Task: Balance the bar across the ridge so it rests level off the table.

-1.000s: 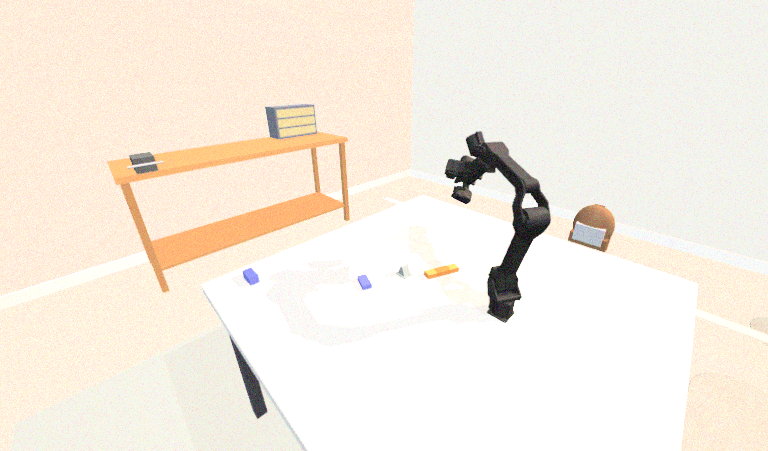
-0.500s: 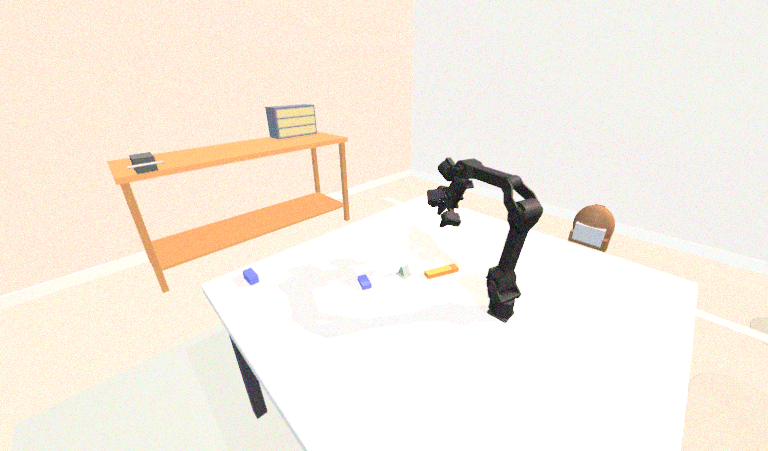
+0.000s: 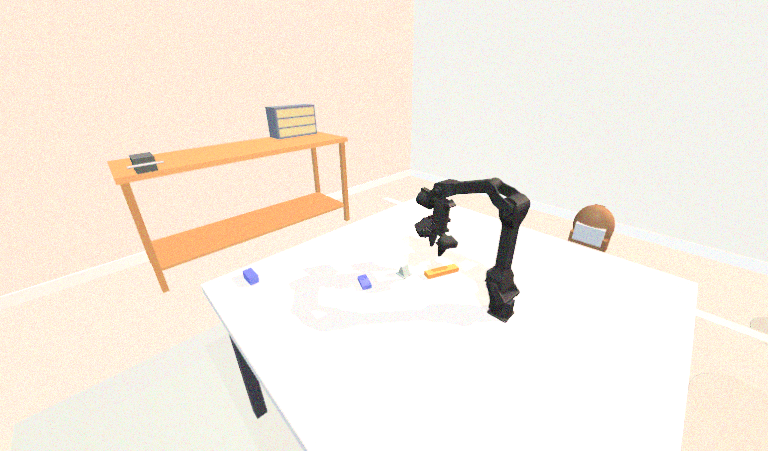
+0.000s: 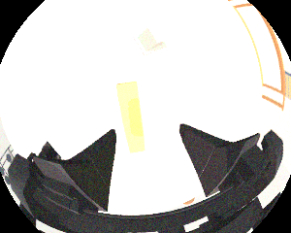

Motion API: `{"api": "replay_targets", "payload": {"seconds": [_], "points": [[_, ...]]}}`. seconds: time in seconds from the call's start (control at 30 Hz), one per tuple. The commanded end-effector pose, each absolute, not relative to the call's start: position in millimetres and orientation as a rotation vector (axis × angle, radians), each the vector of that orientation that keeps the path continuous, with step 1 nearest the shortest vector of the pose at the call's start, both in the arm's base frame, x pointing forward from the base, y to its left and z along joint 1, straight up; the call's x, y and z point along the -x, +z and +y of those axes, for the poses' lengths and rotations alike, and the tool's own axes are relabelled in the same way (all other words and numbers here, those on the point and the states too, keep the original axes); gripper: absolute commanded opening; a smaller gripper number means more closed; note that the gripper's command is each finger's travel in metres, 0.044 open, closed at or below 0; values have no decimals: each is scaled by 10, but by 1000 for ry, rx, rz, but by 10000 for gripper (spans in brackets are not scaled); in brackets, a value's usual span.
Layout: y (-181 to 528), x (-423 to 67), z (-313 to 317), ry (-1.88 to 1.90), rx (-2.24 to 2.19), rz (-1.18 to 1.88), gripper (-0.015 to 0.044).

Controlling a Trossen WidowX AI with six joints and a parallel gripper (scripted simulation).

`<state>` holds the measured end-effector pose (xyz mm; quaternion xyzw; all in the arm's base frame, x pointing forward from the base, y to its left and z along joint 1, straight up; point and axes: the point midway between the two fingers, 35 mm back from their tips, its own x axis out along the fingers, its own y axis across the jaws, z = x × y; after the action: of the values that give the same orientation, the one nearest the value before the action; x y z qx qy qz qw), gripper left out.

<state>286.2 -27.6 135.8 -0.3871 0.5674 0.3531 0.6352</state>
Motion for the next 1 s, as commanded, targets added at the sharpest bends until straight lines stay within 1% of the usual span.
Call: {"api": "replay_targets", "payload": {"seconds": [0.0, 0.2, 0.43, 0.97], "points": [[1195, -2765, -174, 884, 916, 1347, 315], [1120, -2767, -169, 888, 917, 1350, 315], [747, -2773, -169, 888, 917, 1350, 315], [567, -2779, -170, 888, 917, 1350, 315]]}}
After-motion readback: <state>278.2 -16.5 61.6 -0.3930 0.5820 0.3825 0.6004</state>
